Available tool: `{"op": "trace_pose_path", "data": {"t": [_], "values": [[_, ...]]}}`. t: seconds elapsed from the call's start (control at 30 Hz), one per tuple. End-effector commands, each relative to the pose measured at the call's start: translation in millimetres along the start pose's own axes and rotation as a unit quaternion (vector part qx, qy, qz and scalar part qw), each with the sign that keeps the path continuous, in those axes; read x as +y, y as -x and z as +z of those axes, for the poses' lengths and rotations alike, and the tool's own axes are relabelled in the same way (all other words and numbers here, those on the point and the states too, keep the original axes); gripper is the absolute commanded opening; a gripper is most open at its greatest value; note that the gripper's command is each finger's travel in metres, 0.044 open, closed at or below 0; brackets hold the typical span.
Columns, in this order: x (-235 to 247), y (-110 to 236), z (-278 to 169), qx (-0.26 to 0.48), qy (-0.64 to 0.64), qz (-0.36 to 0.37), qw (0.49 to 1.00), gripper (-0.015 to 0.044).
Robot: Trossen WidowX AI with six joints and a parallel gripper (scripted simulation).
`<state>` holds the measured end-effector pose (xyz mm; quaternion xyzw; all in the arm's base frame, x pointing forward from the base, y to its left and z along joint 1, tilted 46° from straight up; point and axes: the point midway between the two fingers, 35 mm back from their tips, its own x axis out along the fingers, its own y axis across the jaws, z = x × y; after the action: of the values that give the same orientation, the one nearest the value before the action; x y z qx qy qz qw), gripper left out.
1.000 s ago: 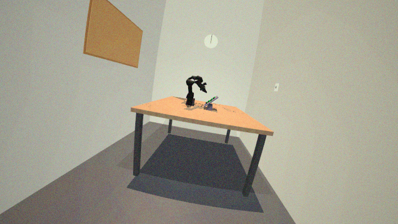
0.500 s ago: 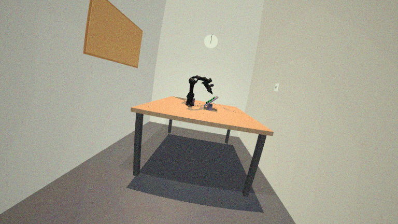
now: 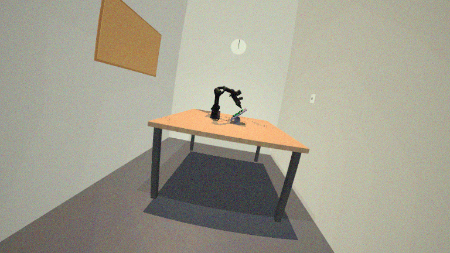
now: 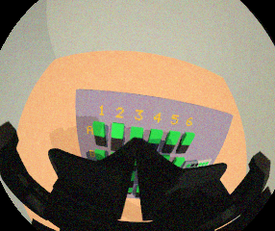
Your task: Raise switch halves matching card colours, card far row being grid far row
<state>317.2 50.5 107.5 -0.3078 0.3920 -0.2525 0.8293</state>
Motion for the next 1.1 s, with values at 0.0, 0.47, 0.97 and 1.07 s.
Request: {"op": "trace_pose_path", "data": {"t": [0.0, 0.47, 0.97, 1.07], "values": [[0.7, -5.6, -0.4, 0.001, 0.002, 0.001, 1.0, 0.0], [0.6, -13.0, -0.2, 0.001, 0.002, 0.001, 1.0, 0.0], [0.6, -13.6, -0.1, 0.001, 0.002, 0.001, 1.0, 0.0], [0.6, -14.0, -0.1, 0.001, 0.002, 0.001, 1.0, 0.0]]}}
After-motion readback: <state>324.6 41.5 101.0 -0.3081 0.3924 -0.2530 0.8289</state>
